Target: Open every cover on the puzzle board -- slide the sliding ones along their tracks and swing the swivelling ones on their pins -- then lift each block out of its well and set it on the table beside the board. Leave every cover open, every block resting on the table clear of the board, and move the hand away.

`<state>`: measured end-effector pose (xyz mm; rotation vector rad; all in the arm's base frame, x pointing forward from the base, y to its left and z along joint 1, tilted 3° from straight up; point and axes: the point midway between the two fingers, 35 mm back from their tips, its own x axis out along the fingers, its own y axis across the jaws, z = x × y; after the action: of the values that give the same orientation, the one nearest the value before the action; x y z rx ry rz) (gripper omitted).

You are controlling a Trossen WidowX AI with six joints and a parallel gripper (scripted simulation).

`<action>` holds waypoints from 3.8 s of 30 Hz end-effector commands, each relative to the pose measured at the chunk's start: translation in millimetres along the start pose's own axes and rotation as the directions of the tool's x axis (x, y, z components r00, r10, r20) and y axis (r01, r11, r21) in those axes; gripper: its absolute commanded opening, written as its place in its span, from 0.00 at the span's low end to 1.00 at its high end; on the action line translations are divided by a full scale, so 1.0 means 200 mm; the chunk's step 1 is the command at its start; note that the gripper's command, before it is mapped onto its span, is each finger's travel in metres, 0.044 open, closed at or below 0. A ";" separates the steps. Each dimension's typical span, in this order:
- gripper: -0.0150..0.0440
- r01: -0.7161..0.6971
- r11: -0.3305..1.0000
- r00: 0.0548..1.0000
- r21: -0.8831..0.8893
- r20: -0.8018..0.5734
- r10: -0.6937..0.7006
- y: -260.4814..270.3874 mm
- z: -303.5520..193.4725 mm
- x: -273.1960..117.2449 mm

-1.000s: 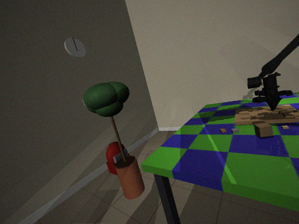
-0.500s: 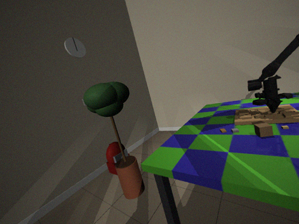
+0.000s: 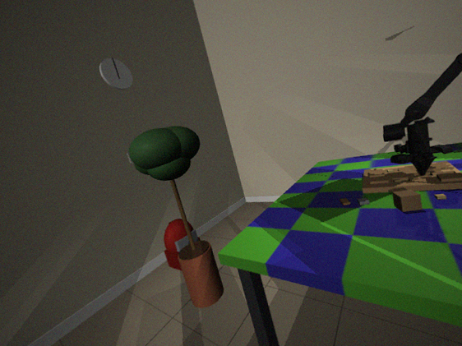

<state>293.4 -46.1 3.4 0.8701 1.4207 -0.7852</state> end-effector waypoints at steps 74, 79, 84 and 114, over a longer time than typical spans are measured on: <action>0.50 0.002 0.992 1.000 -0.126 -0.001 -0.002 -0.01 0.00 -0.13; 0.50 0.002 0.992 1.000 -0.126 -0.001 -0.002 -0.01 0.00 -0.11; 0.50 0.002 0.992 1.000 -0.126 -0.001 -0.003 -0.01 0.00 -0.09; 0.49 0.000 0.992 1.000 -0.130 0.000 -0.001 -0.01 0.00 0.01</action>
<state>292.2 -47.6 0.6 0.7696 1.4564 -0.6851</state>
